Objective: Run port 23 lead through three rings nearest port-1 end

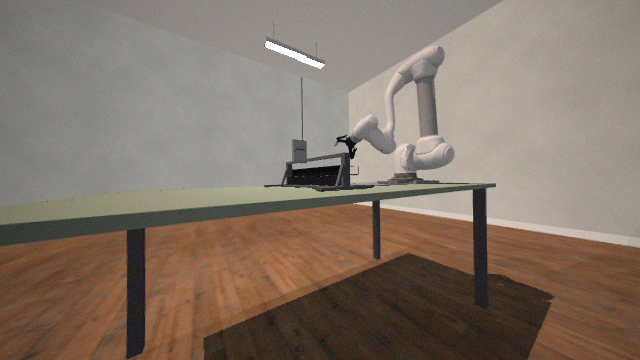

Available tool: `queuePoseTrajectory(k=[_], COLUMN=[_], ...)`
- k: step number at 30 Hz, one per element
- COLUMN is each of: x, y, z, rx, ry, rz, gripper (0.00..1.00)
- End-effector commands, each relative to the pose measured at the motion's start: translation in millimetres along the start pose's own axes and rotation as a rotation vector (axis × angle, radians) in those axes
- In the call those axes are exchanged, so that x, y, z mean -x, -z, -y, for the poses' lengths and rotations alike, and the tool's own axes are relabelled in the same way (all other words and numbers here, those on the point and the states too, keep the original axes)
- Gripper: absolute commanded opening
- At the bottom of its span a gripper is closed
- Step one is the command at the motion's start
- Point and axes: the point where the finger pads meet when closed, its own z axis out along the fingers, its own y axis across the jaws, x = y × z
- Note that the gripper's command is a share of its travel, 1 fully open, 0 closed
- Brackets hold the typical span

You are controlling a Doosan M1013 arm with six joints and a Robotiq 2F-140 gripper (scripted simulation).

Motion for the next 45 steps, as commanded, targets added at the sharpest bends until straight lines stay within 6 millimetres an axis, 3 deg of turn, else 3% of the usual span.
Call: queuePoseTrajectory(k=[1, 25, 32, 34, 45], x=[0, 1, 7, 7, 24], y=[0, 1, 5, 5, 20], z=[0, 0, -1, -1, -2], rx=[0.000, 0.018, 0.100, 0.100, 0.242], ry=[0.000, -0.059, -0.329, -0.329, -0.833], rz=[0.000, -0.006, -0.043, -0.043, -0.150], gripper=[1.00, 1.00, 1.00, 1.00, 1.00])
